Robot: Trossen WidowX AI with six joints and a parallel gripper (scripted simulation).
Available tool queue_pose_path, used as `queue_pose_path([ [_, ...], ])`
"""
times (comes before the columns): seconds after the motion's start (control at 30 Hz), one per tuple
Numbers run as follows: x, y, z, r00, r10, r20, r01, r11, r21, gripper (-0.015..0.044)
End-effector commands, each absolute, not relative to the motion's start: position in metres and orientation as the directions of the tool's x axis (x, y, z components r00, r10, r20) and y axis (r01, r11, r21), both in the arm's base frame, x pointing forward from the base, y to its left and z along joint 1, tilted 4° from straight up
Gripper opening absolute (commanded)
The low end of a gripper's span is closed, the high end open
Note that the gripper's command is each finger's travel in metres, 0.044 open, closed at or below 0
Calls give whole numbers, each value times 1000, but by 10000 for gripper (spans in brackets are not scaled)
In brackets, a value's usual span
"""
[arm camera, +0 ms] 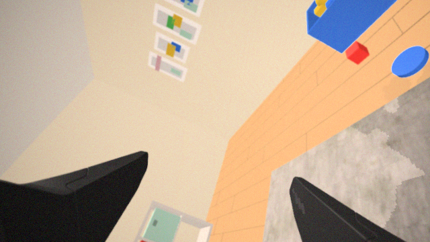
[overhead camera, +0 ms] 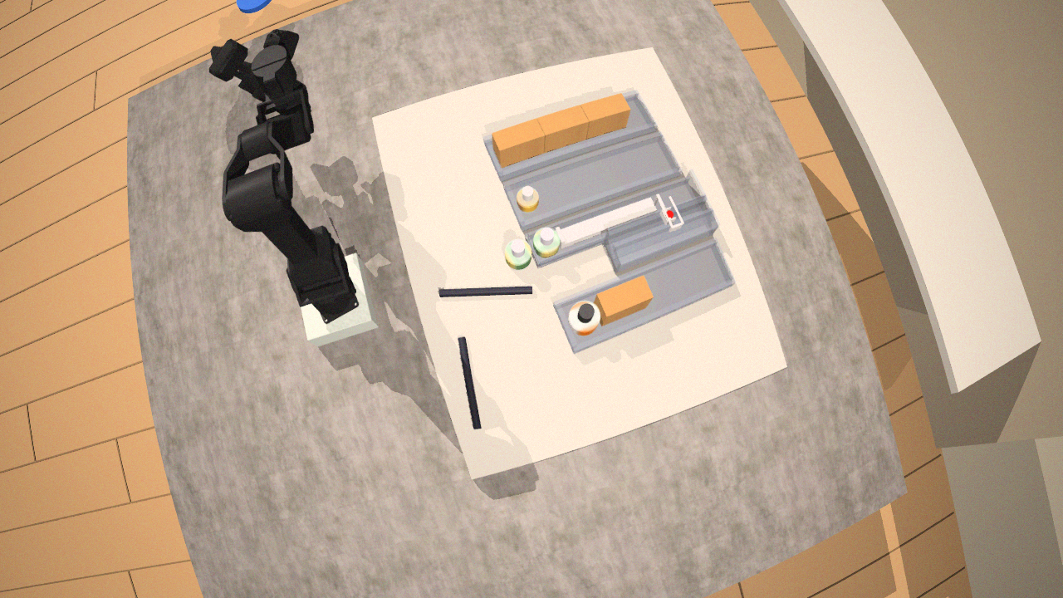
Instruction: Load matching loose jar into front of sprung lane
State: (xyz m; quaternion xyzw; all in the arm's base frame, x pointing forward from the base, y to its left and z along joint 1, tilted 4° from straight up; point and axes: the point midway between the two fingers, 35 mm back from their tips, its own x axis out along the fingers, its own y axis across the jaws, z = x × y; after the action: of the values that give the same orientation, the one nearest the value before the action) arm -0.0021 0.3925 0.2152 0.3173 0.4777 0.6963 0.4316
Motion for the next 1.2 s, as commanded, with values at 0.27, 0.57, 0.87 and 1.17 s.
queue_pose_path([
  [0.27, 93, 398, 204, -156, 983, -97, -431, 21, 902, 440],
  [0.57, 234, 348, 169, 234, 904, -358, -458, 428, 779, 440],
  [0.87, 334, 234, 134, 470, 625, -623, -278, 775, 567, 440],
  [1.17, 363, 86, 107, 451, 274, -849, -6, 953, 304, 440],
])
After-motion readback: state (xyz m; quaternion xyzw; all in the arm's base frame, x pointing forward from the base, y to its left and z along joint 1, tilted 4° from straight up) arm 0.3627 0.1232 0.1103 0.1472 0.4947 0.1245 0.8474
